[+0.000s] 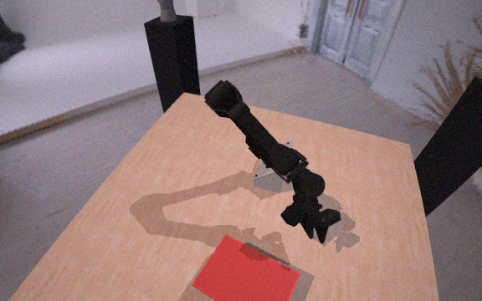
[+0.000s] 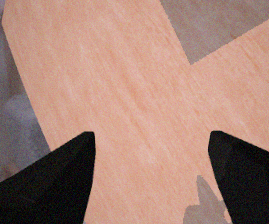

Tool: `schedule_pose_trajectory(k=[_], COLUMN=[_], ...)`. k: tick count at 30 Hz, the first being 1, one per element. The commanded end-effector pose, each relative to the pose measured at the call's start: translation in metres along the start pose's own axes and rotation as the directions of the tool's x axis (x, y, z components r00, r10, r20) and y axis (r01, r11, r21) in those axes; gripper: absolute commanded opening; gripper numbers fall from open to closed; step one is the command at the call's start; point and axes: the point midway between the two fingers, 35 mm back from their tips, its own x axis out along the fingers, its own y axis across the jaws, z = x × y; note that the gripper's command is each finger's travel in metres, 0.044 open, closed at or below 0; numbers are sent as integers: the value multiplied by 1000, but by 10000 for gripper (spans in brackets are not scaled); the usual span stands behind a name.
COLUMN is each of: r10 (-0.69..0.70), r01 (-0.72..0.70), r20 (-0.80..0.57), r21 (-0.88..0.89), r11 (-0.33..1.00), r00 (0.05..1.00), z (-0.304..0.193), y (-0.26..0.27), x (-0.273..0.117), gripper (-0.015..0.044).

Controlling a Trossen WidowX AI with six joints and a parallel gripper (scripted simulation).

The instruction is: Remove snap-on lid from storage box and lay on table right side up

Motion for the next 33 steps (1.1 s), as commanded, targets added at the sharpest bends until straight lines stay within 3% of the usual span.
schedule_pose_trajectory(k=[1, 7, 20, 27, 33], r10=[-153, -187, -187, -187, -187], r01=[-48, -223, -230, -229, -230], r20=[405, 588, 593, 593, 595], r21=[446, 554, 555, 555, 554], r11=[894, 802, 799, 800, 800], r00=[902, 787, 783, 783, 782], z=[68, 98, 98, 96, 96], y=[1, 2, 2, -37, -42], x=[-48, -83, -84, -47, -44], gripper=[235, 235, 235, 235, 235])
